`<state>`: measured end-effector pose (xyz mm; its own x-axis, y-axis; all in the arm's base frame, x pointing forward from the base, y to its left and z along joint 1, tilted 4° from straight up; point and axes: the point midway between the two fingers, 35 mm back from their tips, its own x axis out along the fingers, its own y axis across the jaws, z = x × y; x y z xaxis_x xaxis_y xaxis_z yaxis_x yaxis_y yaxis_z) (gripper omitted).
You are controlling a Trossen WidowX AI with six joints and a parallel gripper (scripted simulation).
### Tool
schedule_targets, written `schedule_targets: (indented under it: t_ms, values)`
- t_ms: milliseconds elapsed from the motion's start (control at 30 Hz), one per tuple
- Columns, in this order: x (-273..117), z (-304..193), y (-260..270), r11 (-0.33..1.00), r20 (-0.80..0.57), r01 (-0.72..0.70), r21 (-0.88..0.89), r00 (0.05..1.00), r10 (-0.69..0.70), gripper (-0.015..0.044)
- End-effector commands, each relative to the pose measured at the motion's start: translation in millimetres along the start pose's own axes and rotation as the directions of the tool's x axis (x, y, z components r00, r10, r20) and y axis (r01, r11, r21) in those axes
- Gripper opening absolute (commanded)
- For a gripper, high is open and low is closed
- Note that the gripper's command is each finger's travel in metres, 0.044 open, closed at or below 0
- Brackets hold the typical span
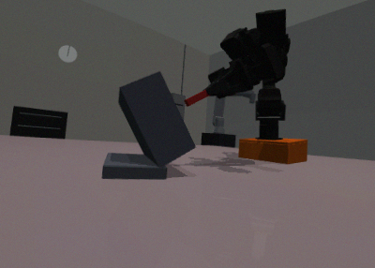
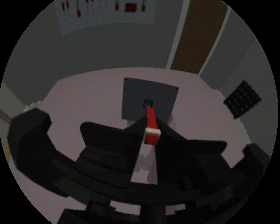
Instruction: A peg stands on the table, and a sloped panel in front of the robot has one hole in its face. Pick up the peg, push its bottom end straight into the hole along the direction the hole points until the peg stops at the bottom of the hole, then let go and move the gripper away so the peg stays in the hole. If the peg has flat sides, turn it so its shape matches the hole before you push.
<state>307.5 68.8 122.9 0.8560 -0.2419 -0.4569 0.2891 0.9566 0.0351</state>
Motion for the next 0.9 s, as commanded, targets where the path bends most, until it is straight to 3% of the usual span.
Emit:
schedule_targets:
  t_ms: [0, 867]
  values:
    - [3.3, -1.5, 0.0, 1.000, 0.002, -0.004, -0.004, 1.000, 0.004, 0.0000]
    - [26.7, -2.0, 0.4, 1.000, 0.025, -0.014, 0.007, 1.000, 0.014, 0.0000]
